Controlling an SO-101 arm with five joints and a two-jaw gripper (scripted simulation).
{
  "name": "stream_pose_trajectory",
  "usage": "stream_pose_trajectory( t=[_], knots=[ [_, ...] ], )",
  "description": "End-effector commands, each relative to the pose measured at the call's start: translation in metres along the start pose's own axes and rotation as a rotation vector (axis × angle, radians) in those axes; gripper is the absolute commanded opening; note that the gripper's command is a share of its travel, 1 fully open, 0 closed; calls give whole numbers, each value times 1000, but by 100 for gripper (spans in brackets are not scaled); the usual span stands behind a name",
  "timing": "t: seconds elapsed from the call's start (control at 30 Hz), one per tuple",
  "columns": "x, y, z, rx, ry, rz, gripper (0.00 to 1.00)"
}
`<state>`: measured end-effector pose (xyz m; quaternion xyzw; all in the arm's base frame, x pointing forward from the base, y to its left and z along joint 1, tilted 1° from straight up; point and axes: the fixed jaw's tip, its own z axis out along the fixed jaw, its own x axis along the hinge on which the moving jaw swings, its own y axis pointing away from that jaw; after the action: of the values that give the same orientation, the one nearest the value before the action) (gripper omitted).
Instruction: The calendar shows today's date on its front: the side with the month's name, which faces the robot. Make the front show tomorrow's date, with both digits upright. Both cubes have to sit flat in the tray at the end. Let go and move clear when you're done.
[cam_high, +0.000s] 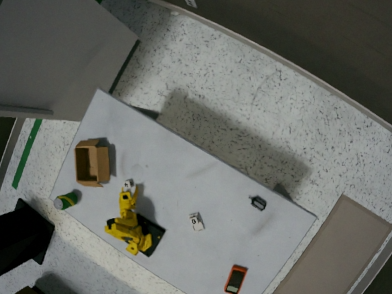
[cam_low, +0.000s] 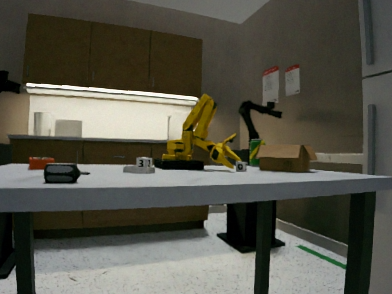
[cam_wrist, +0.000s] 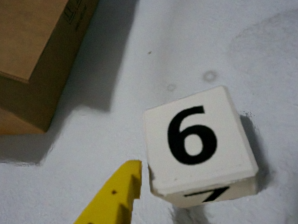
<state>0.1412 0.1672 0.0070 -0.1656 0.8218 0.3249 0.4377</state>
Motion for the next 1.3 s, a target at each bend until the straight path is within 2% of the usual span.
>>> stream_pose_trajectory(
  t=[0.0, 0.8, 1.27],
  knots=[
    [-3, 3, -7, -3, 4, 210, 36],
    [-4, 3, -7, -7, 0, 227, 36],
    [-21, 11, -10, -77, -66, 309, 35]
  ],
)
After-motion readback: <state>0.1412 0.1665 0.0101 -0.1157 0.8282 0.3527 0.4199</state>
